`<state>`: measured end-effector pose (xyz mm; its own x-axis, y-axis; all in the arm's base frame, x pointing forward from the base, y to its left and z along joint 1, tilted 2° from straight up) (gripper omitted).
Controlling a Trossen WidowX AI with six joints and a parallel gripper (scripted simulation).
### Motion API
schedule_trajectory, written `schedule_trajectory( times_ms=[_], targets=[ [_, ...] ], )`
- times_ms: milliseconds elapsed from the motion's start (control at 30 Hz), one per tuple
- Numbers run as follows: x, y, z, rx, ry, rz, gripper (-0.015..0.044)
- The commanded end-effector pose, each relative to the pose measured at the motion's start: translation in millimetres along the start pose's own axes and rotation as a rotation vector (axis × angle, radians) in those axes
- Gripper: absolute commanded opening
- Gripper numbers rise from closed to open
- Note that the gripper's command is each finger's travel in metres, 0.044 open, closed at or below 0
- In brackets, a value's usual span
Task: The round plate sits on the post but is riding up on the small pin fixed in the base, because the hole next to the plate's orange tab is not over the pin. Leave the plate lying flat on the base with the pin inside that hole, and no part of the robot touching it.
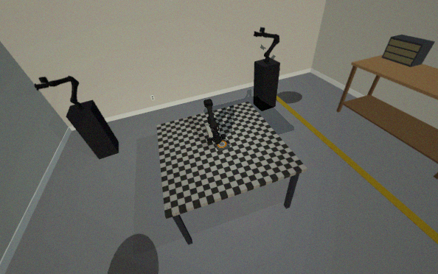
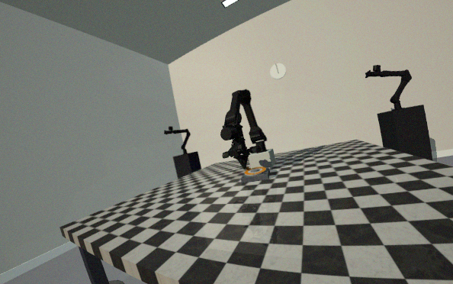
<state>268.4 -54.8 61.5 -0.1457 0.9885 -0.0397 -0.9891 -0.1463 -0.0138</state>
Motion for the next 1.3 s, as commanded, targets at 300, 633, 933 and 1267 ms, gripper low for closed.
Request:
schedule_trajectory(
  times_ms=[300, 633, 933, 1267],
  targets=[
    [3, 11, -4, 0.000, 0.004, 0.003, 0.0000],
    [9, 20, -5, 0.000, 0.004, 0.003, 0.0000],
    [14, 24, -6, 0.001, 0.004, 0.003, 0.0000],
    [20, 30, -6, 0.001, 0.003, 0.003, 0.0000]
  ],
)
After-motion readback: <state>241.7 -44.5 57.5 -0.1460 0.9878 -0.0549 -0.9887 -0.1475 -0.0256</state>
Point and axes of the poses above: the point midway between the two fingers, 35 mm back from their tips, its own z axis back along the fingers, its own x axis across the jaws, y = z × x, the point moved 6 cm from there along z, back along the fingers, and after that the axes turned 14 degrees about z, right-handed, at the moved point
